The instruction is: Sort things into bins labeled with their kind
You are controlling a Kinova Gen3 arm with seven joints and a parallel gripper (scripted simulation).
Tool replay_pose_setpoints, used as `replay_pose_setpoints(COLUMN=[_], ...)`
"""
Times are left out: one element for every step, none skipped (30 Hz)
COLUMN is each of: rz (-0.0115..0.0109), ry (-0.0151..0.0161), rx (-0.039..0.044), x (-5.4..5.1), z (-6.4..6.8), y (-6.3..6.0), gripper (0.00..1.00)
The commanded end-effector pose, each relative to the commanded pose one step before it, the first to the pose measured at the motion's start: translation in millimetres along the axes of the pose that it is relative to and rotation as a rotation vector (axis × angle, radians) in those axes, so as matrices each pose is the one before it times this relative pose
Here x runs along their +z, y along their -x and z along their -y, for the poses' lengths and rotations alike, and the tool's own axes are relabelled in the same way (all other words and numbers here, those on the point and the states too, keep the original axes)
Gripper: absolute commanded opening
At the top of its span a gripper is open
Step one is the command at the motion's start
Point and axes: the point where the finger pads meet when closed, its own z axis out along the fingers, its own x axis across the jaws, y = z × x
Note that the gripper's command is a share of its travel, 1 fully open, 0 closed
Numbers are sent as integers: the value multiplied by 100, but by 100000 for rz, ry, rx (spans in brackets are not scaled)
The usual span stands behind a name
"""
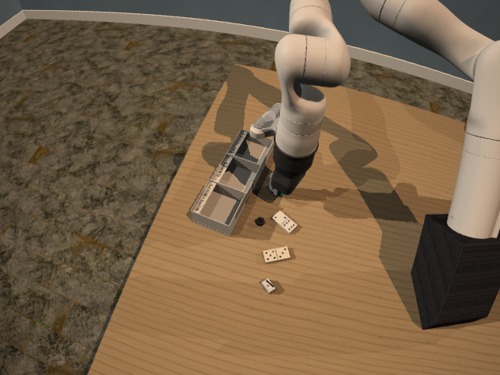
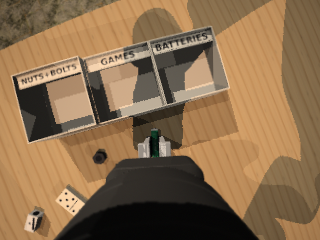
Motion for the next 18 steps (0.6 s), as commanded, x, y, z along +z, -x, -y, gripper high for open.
replay_pose_setpoints(rz=[308,0,0,0,0,0,0,0,0,0,0,0,0,0,0,0,0,0], ry=[-593,0,0,0,0,0,0,0,0,0,0,0,0,0,0,0,0,0], rx=[-43,0,0,0,0,0,0,0,0,0,0,0,0,0,0,0,0,0], x=[-890,0,0,-334,-333,-333,-333,-333,-333,-333,-333,-333,-333,-333,-333,-333,-333,-333], z=[194,0,0,0,0,0,0,0,0,0,0,0,0,0,0,0,0,0], y=[103,0,0,0,0,0,0,0,0,0,0,0,0,0,0,0,0,0], gripper=[24,24,24,24,24,24,24,24,24,24,24,24,24,24,24,24,24,24])
